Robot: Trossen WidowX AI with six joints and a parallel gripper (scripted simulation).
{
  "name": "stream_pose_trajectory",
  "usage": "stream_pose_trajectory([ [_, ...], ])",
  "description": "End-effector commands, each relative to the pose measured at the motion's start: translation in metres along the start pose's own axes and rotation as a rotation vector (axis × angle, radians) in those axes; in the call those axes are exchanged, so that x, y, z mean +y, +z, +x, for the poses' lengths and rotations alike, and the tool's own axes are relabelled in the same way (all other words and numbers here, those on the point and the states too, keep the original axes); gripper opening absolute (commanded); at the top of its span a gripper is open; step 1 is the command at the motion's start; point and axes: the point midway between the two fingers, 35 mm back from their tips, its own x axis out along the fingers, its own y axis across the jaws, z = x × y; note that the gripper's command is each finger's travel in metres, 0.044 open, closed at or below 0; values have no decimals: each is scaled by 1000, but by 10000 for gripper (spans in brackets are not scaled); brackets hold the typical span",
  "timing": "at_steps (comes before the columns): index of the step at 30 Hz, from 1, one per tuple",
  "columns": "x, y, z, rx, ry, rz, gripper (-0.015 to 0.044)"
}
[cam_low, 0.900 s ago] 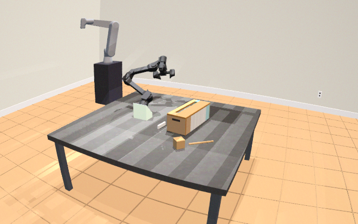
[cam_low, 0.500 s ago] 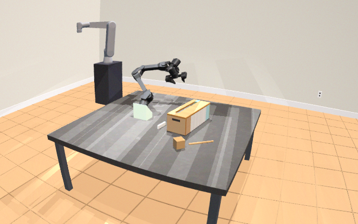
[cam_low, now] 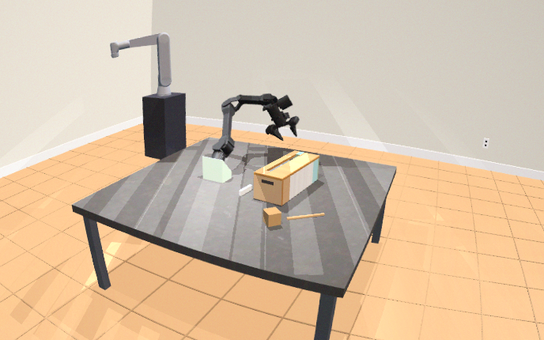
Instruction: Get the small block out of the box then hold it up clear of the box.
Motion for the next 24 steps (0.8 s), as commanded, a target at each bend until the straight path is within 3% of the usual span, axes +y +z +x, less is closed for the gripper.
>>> stream_pose_trajectory([
  [1, -19, -37, 0, 87, 16, 9, 400],
  [9, -40, -141, -13, 224, 165, 61, 400],
  [16, -27, -226, -38, 180, 357, 113, 400],
  [24, -21, -241, -45, 146, 394, 122, 400],
])
